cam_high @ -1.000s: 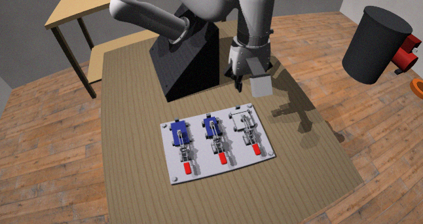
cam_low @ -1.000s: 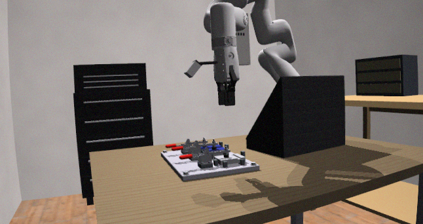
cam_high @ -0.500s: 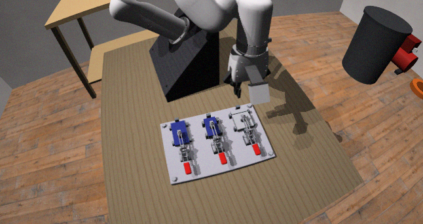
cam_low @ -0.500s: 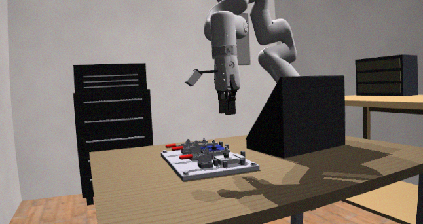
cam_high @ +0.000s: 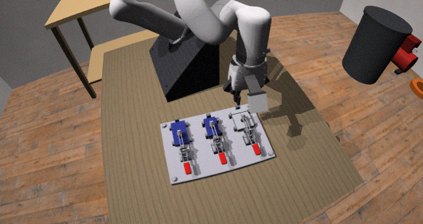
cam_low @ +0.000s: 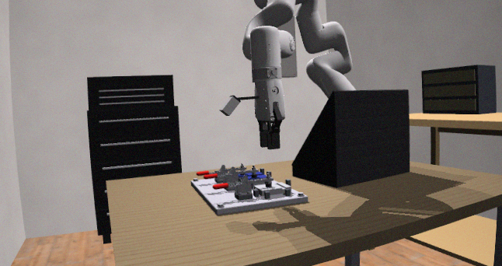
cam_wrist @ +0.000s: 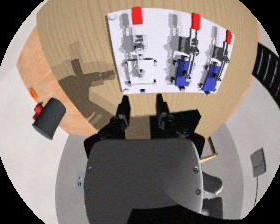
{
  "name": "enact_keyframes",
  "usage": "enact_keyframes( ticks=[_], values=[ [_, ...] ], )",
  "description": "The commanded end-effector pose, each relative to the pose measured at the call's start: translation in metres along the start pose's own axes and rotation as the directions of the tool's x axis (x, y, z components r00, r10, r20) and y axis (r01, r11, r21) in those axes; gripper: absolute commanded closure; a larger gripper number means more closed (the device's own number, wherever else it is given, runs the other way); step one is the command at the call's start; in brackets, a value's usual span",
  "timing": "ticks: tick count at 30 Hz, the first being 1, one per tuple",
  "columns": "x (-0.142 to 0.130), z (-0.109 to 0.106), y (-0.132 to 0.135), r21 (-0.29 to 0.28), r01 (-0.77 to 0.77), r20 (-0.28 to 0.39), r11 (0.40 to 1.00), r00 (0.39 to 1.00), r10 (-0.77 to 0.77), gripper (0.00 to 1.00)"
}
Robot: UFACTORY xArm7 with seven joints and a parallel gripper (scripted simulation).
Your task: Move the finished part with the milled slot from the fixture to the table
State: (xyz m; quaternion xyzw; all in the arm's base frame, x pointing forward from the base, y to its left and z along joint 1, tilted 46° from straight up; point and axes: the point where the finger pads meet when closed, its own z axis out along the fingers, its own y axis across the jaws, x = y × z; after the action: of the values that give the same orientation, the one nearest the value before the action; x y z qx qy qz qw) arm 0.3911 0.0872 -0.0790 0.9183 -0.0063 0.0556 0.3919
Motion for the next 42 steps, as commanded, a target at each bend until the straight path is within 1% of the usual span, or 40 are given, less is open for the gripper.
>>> enact_keyframes(
  ticks=[1, 6, 14, 16, 21, 25, 31, 42],
  values=[
    [0.004, 0.0, -0.001, 0.003, 0.0, -0.003, 1.0, 1.0, 0.0, 0.53],
    [0.021, 0.0, -0.001, 0.003, 0.0, -0.003, 1.0, 1.0, 0.0, 0.53],
    [0.073, -0.001, -0.001, 0.003, 0.0, -0.003, 1.0, 1.0, 0.0, 0.53],
    [0.073, -0.001, -0.001, 0.003, 0.0, -0.003, 1.0, 1.0, 0.0, 0.53],
    [0.104, -0.001, -0.001, 0.003, 0.0, -0.003, 1.0, 1.0, 0.0, 0.53],
    [0.122, -0.001, -0.001, 0.003, 0.0, -0.003, 1.0, 1.0, 0.0, 0.53],
    [0.133, -0.001, -0.001, 0.003, 0.0, -0.003, 1.0, 1.0, 0.0, 0.53],
    [0.133, 0.002, -0.001, 0.003, 0.0, -0.003, 1.0, 1.0, 0.0, 0.53]
  ],
)
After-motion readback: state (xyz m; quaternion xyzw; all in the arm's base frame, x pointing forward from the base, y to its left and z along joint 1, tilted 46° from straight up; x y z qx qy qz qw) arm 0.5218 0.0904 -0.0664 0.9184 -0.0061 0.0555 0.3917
